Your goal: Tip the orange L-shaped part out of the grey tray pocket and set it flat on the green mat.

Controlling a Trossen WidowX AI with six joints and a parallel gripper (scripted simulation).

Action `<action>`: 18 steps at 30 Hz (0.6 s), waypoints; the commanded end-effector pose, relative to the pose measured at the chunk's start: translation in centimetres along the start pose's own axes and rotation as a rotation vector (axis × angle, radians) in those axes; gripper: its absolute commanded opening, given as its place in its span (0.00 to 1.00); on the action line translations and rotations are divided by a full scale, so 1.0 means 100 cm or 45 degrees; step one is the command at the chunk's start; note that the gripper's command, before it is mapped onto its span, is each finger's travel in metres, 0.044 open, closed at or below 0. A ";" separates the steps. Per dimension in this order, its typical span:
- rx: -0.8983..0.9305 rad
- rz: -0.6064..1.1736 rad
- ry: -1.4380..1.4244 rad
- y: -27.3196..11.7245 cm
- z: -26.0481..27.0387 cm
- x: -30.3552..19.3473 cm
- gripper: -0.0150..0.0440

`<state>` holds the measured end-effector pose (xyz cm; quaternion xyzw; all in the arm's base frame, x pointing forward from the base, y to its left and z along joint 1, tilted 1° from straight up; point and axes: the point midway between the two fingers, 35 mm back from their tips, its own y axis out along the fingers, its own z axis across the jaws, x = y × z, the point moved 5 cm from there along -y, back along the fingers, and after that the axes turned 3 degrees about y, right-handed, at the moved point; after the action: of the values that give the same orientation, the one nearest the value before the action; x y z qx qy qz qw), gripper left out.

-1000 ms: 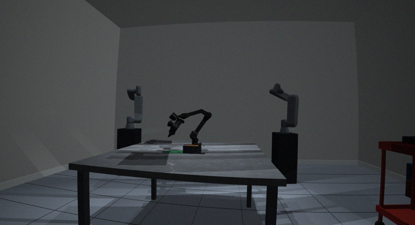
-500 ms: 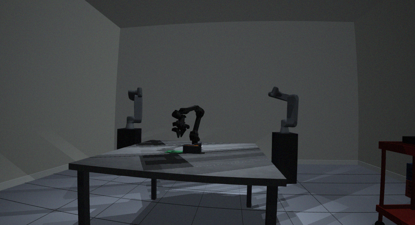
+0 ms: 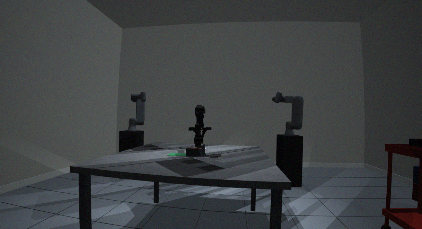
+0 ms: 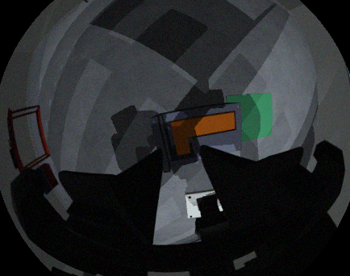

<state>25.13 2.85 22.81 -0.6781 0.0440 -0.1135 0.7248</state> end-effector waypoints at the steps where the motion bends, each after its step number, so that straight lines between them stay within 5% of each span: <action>1: -0.057 0.060 -0.142 -0.003 0.028 -0.008 0.56; 18: -0.060 0.063 -0.151 0.071 0.026 -0.012 0.56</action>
<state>25.13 6.00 16.06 -0.6994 0.0233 -0.0484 0.7128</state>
